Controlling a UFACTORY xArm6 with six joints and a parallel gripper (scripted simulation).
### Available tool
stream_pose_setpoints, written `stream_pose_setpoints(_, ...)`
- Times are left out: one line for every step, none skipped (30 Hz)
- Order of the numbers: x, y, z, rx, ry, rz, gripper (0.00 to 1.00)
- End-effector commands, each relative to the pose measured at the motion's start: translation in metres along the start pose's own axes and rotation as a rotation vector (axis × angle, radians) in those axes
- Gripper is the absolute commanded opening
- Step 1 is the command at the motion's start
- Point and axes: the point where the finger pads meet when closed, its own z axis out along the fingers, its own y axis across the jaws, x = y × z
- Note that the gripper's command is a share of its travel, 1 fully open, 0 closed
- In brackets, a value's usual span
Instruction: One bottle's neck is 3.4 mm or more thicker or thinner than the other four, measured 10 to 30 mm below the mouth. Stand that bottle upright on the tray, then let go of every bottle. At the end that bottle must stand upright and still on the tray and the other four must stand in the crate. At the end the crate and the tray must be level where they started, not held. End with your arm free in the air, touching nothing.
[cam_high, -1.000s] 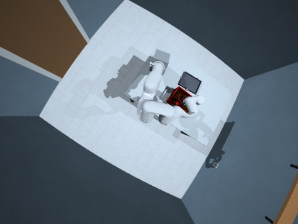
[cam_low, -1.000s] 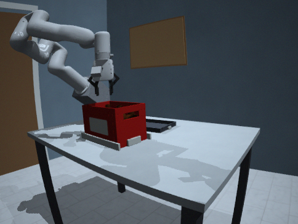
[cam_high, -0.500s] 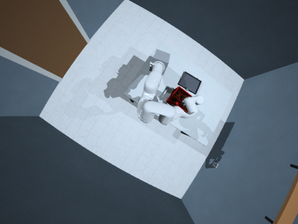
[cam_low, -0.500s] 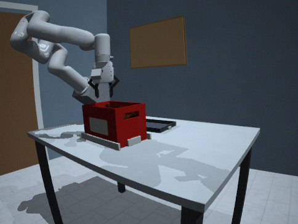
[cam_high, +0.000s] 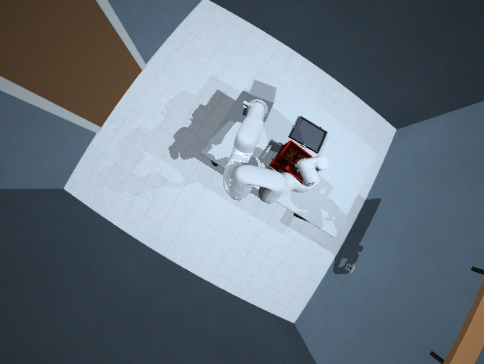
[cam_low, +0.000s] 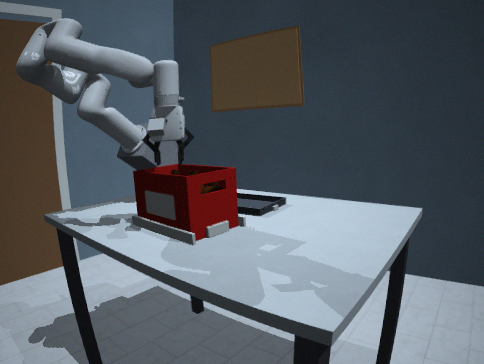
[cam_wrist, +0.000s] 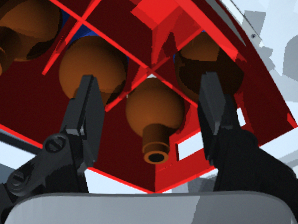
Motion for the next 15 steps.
stream_pose_setpoints(0.0007, -0.0005, 0.0048, 0.002, 0.001, 0.001, 0.65)
stream_pose_setpoints(0.0008, -0.0005, 0.0058, 0.002, 0.001, 0.001, 0.65)
stream_pose_setpoints(0.0008, -0.0004, 0.0067, 0.002, 0.001, 0.001, 0.65)
stream_pose_setpoints(0.0008, -0.0004, 0.0075, 0.002, 0.001, 0.001, 0.65)
stream_pose_setpoints(0.0008, -0.0004, 0.0083, 0.002, 0.001, 0.001, 0.65)
stream_pose_setpoints(0.0008, -0.0004, 0.0090, 0.002, 0.001, 0.001, 0.65)
stream_pose_setpoints(0.0008, -0.0003, 0.0096, 0.002, 0.001, 0.001, 0.65)
stream_pose_setpoints(0.0008, -0.0003, 0.0102, 0.002, 0.001, 0.001, 0.65)
stream_pose_setpoints(0.0008, -0.0003, 0.0107, 0.002, 0.001, 0.001, 0.65)
stream_pose_setpoints(0.0008, -0.0003, 0.0112, 0.002, 0.001, 0.001, 0.65)
stream_pose_setpoints(0.0009, -0.0003, 0.0115, 0.002, 0.001, 0.001, 0.65)
stream_pose_setpoints(0.0009, -0.0003, 0.0115, 0.002, 0.001, 0.001, 0.65)
stream_pose_setpoints(0.0009, -0.0003, 0.0115, 0.002, 0.001, 0.001, 0.65)
stream_pose_setpoints(0.0009, -0.0003, 0.0118, 0.002, 0.001, 0.001, 0.65)
stream_pose_setpoints(0.0009, -0.0003, 0.0121, 0.002, 0.001, 0.001, 0.65)
